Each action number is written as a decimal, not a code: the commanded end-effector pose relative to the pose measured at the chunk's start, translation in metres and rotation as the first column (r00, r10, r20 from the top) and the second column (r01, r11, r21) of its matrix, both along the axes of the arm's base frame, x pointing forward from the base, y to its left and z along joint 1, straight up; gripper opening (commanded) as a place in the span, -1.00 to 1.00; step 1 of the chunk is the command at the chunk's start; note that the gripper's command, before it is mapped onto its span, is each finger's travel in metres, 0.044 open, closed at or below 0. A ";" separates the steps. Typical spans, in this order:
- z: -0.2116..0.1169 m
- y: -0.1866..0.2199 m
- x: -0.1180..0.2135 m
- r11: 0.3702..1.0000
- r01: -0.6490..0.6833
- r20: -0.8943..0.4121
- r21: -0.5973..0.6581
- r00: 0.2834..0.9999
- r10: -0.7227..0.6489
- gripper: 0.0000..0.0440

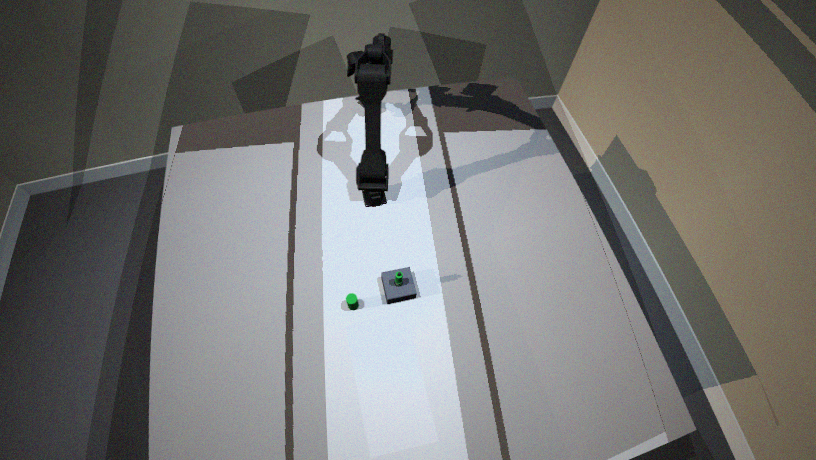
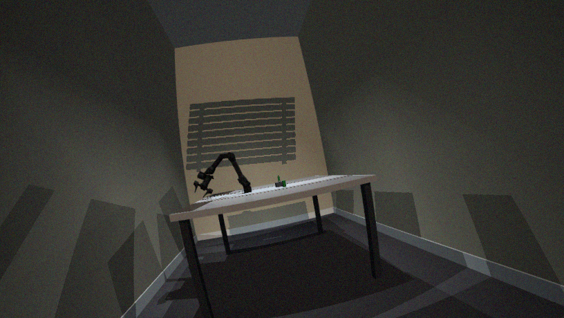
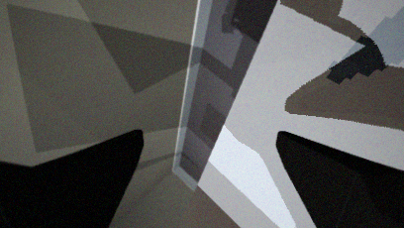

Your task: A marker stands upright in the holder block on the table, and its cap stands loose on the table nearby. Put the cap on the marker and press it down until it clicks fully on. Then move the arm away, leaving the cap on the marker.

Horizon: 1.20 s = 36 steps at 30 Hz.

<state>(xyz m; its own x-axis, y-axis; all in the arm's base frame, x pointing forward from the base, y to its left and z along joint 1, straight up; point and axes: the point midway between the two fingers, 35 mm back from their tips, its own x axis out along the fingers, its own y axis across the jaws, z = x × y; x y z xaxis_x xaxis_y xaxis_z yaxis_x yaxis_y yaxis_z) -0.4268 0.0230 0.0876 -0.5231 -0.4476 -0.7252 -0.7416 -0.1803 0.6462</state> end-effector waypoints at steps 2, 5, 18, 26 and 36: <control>0.002 0.006 0.002 1.000 0.014 0.004 0.007 1.000 -0.014 0.58; 0.008 0.015 0.005 0.999 0.036 0.006 0.020 0.999 -0.036 0.22; 0.033 0.056 0.019 0.991 0.115 0.003 0.066 0.993 -0.116 0.02; 0.050 0.080 0.030 0.982 0.166 -0.001 0.092 0.986 -0.166 0.12; 0.070 0.108 0.046 0.965 0.232 -0.006 0.121 0.973 -0.232 0.23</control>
